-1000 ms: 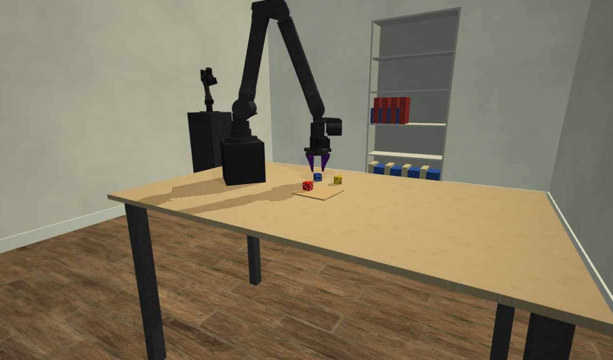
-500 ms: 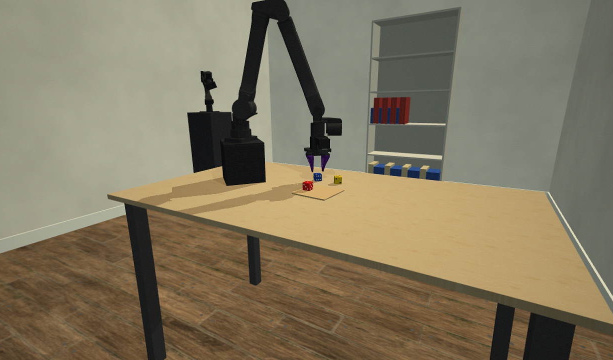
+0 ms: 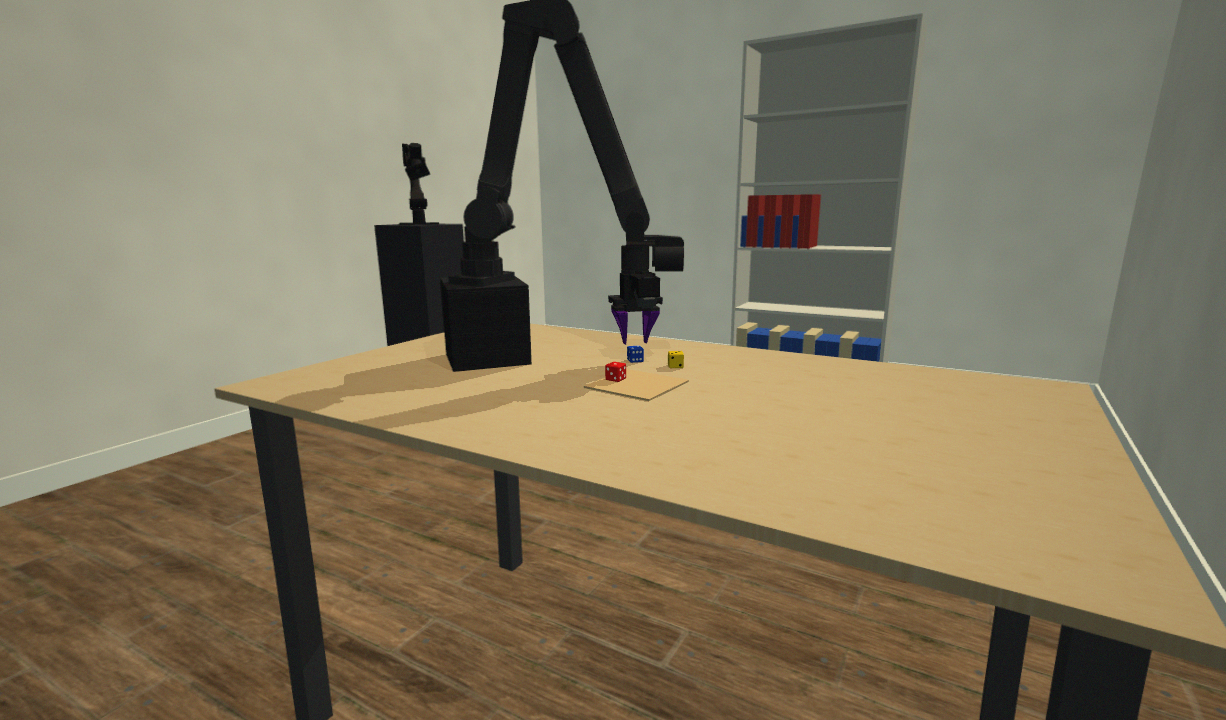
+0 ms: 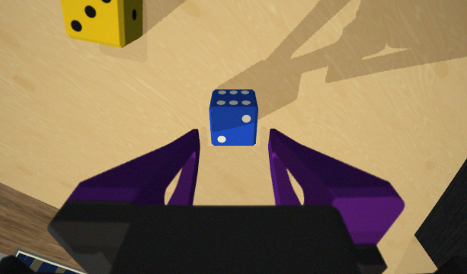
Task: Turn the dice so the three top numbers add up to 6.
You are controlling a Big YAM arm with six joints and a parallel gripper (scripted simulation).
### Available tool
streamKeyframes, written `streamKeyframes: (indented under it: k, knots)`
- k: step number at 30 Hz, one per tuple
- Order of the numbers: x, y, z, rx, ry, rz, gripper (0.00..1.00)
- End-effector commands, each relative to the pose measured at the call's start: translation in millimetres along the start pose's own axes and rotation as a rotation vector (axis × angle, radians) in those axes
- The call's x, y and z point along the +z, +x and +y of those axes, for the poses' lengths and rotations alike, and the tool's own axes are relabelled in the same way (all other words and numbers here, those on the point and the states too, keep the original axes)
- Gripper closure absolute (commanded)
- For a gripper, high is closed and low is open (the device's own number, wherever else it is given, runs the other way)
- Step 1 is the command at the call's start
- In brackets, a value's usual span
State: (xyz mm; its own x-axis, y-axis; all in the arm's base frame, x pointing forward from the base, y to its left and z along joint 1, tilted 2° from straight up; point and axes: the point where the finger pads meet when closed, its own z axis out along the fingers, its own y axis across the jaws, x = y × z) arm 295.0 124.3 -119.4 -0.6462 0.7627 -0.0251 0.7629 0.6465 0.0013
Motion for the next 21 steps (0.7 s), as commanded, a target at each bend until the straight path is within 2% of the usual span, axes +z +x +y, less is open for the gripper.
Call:
streamKeyframes:
  k: [1, 21]
  knots:
    - [-5.4, -7.0, 11.8, 0.007, -0.033, -0.015, 0.55]
    - [-5.5, -8.7, 14.8, 0.002, -0.034, -0.015, 0.55]
